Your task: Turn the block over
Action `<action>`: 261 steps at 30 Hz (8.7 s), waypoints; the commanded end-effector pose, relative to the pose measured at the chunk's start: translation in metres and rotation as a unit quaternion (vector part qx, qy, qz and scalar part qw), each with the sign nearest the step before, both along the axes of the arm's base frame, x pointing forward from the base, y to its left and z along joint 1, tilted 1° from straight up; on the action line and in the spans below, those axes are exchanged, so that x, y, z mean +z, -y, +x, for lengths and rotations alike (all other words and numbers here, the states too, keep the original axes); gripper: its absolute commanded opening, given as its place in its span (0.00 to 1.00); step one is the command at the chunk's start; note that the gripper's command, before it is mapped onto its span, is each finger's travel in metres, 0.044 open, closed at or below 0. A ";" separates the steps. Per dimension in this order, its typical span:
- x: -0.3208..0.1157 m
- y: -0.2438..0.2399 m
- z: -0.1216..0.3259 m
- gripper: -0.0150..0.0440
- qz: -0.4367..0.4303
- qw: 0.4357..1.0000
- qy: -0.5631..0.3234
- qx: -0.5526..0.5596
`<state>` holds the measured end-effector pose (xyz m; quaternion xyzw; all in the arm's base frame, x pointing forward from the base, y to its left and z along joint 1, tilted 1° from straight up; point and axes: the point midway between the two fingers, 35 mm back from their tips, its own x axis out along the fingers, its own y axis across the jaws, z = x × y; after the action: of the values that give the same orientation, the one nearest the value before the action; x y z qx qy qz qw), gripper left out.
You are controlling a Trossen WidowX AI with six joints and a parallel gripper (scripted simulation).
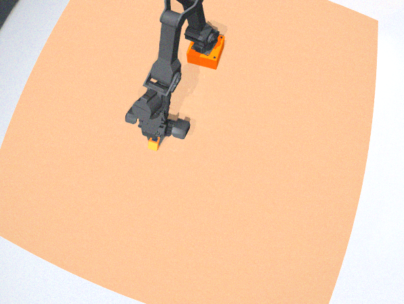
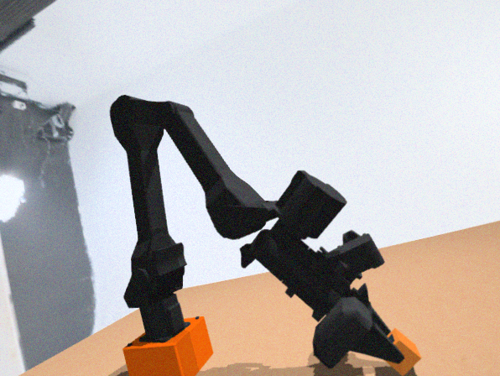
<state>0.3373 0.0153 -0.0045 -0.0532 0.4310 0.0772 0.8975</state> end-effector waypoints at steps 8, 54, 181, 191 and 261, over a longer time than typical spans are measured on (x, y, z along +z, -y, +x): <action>-0.016 -0.001 0.004 0.25 0.018 0.998 0.066 0.002; -0.011 -0.001 -0.014 0.57 0.042 0.978 0.206 0.012; 0.005 -0.003 0.007 1.00 -0.057 0.951 -0.303 -0.002; -0.002 -0.003 0.007 0.82 -0.057 0.951 -0.303 -0.002; 0.018 -0.002 0.001 0.25 -0.008 0.998 -0.054 0.005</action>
<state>0.3367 0.0168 0.0093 -0.0583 0.4922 0.0775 0.8651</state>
